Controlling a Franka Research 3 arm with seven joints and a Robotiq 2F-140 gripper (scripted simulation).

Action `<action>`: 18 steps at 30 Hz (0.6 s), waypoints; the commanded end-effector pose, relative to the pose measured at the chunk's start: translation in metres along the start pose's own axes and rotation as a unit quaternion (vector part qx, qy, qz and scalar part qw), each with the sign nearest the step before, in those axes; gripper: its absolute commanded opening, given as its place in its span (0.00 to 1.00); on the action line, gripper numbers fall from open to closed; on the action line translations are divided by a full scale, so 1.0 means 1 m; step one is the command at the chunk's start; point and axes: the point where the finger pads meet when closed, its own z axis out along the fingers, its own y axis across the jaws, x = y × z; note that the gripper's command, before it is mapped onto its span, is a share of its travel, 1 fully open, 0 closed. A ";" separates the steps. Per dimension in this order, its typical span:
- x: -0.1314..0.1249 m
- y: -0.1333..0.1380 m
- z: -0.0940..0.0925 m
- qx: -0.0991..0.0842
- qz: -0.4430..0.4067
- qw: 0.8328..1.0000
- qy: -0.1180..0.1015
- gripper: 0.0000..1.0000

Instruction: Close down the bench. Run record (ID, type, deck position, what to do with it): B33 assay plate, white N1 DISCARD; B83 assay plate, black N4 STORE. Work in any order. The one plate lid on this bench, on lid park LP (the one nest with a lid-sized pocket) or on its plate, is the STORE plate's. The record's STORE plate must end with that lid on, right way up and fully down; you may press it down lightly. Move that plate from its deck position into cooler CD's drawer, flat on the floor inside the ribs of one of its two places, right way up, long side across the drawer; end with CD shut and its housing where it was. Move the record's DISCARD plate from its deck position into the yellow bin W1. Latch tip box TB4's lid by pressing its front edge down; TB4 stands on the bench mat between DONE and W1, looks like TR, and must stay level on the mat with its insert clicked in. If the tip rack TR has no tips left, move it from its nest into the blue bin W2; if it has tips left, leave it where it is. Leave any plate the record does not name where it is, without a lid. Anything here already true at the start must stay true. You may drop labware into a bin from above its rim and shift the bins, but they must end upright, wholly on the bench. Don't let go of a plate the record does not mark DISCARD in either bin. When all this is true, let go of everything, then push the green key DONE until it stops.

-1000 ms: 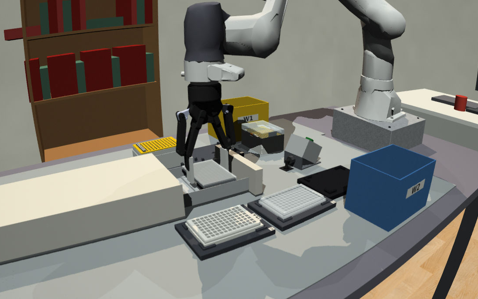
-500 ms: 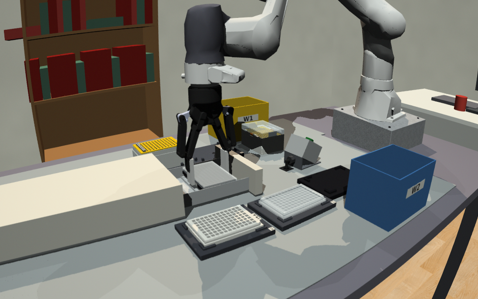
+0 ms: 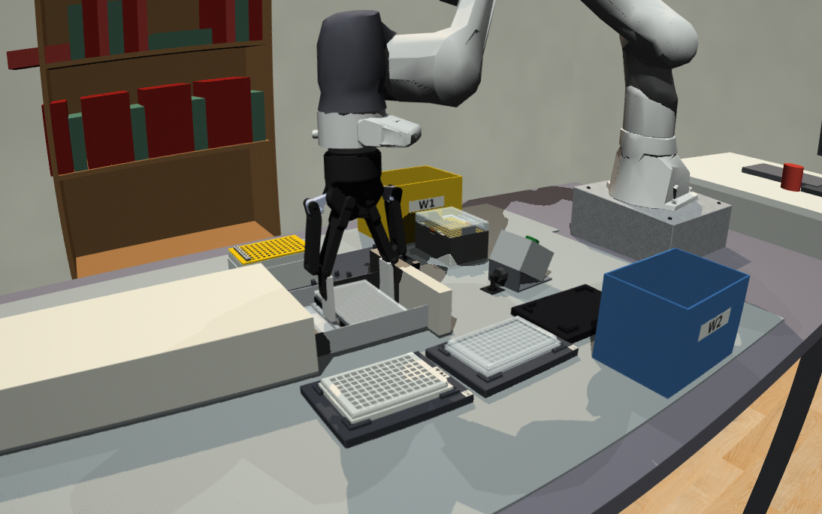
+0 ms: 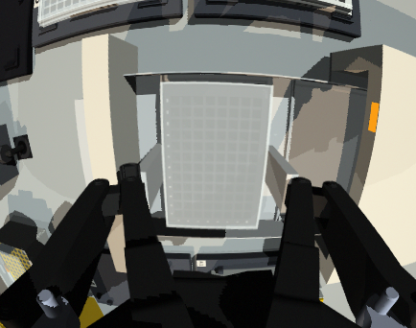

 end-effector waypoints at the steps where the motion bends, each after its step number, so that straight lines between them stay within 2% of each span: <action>1: 0.000 0.002 0.001 -0.003 0.001 1.000 0.000 0.00; 18: 0.001 0.002 0.004 -0.003 0.001 1.000 0.000 0.00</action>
